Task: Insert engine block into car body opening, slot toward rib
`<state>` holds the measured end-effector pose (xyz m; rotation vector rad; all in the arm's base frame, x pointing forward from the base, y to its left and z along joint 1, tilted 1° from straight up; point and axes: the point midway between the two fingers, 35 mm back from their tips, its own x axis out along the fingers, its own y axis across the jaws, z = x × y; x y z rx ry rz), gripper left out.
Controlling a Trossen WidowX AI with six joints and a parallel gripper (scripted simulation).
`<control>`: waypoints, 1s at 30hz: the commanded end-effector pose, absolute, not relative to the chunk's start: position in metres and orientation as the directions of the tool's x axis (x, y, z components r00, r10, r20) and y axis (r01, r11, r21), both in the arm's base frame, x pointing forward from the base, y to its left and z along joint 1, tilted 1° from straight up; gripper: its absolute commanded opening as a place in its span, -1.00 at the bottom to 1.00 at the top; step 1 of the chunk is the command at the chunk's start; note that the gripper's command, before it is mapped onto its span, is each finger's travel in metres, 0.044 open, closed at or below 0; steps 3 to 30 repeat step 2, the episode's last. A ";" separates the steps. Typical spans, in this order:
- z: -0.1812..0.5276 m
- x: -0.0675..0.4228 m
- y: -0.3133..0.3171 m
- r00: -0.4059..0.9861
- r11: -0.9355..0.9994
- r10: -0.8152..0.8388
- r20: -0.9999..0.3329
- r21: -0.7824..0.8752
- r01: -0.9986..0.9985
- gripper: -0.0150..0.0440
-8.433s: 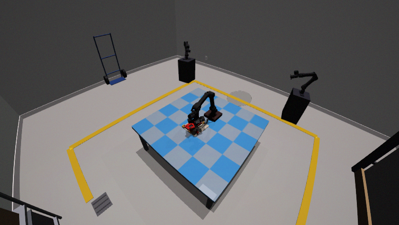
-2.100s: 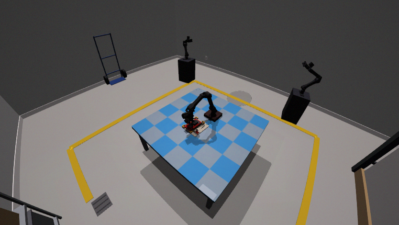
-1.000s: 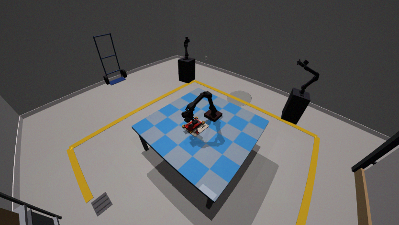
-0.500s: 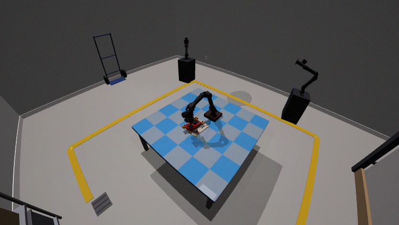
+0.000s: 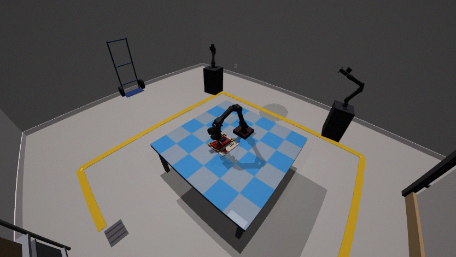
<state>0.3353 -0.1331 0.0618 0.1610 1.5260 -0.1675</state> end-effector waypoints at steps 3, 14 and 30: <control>0.062 0.335 -0.133 0.037 0.978 -0.005 -0.999 0.003 0.208 -0.49; 0.062 0.335 -0.133 0.037 0.978 -0.005 -0.999 0.003 0.208 -0.49; 0.062 0.335 -0.133 0.037 0.978 -0.005 -0.999 0.003 0.208 -0.49</control>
